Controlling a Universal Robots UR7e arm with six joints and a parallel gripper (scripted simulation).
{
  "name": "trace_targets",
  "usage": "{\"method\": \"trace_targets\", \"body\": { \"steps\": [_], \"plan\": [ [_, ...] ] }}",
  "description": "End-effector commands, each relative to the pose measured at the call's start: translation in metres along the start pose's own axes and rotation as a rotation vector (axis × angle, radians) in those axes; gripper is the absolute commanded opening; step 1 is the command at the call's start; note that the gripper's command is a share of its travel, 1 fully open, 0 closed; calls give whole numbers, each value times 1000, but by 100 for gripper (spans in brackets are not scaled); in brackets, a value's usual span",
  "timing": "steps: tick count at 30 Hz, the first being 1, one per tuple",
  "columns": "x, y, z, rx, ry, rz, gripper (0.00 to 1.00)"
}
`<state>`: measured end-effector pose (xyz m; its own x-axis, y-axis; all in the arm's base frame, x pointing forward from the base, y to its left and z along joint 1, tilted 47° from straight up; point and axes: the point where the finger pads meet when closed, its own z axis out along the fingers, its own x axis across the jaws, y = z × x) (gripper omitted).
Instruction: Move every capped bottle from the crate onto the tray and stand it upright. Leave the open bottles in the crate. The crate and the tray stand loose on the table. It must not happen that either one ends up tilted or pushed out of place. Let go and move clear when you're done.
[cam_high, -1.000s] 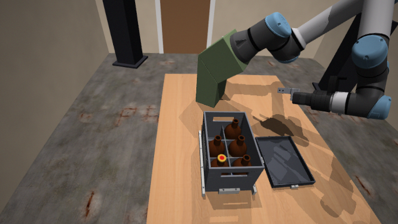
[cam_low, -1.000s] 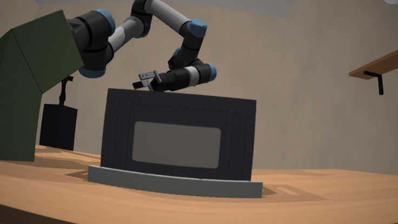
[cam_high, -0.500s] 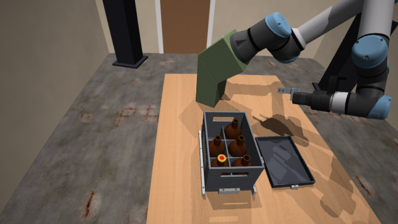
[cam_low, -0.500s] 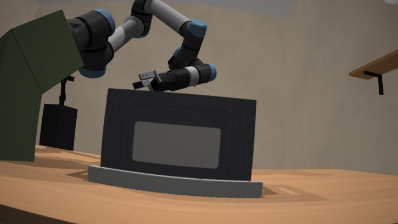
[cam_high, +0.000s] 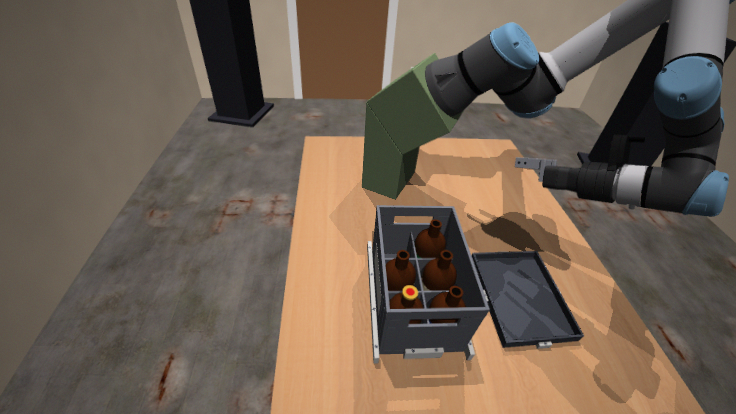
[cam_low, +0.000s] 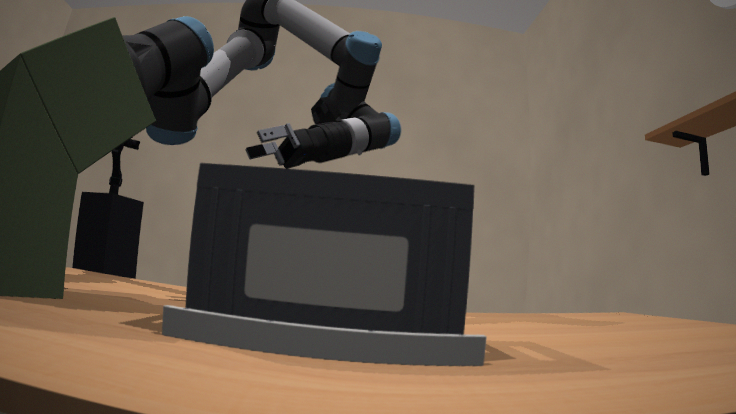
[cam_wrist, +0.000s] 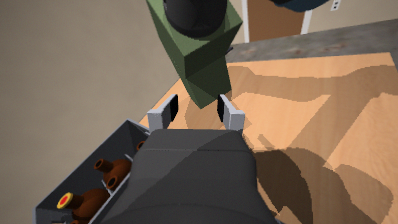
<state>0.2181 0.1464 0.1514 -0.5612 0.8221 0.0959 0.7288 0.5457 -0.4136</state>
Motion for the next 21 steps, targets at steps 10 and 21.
{"method": "trace_targets", "body": {
  "steps": [10,21],
  "plan": [
    [-13,12,1,-56,-14,-51,100],
    [-29,37,6,-140,-34,-127,100]
  ]
}}
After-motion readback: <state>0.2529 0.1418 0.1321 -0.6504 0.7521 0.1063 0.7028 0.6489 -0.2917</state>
